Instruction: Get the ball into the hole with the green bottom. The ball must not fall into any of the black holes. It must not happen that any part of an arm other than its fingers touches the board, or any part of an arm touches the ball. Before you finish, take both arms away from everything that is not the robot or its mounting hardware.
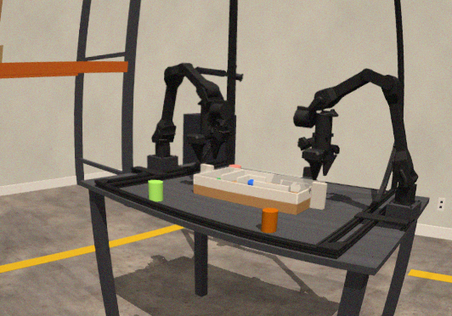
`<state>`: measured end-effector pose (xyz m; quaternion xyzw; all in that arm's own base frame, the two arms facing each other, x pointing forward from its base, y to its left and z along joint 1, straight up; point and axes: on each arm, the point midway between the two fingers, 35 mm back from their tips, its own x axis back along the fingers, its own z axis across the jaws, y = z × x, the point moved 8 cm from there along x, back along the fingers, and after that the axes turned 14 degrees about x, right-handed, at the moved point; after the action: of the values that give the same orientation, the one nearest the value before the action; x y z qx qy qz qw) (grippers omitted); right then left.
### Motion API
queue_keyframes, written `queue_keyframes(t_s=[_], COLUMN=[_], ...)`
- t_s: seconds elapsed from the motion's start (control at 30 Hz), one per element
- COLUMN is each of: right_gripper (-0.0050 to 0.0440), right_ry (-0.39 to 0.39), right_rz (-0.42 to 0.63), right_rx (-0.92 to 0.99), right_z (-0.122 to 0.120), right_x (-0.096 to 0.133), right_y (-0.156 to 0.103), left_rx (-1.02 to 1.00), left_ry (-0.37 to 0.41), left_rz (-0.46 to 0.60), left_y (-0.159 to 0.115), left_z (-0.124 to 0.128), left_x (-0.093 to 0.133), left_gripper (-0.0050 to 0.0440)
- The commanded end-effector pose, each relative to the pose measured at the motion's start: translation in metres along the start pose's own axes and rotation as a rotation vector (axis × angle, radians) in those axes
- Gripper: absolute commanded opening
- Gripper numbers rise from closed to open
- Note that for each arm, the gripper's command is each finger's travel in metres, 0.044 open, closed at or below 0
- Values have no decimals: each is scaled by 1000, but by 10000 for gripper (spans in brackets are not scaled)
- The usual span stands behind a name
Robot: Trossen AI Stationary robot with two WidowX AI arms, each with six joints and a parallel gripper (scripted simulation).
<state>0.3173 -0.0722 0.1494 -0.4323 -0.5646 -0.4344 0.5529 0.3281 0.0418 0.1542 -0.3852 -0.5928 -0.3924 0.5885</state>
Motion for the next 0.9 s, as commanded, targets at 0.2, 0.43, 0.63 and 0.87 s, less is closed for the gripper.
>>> queue_keyframes(t_s=[0.2, 0.43, 0.63, 0.87], right_gripper=[400, 400, 400, 400], right_ry=[11, 11, 11, 11], right_rz=[13, 13, 13, 12], right_rx=[4, 4, 3, 3], right_z=[1, 1, 1, 1], right_x=[-17, -28, -35, -46], right_y=[0, 0, 0, 0], left_rx=[-2, -2, -2, -2], left_ry=[0, -1, -1, -1], left_rz=[12, 12, 12, 12], left_y=[0, 0, 0, 0], left_z=[0, -1, -1, -1], left_x=[-16, -27, -34, -45], left_gripper=[400, 400, 400, 400])
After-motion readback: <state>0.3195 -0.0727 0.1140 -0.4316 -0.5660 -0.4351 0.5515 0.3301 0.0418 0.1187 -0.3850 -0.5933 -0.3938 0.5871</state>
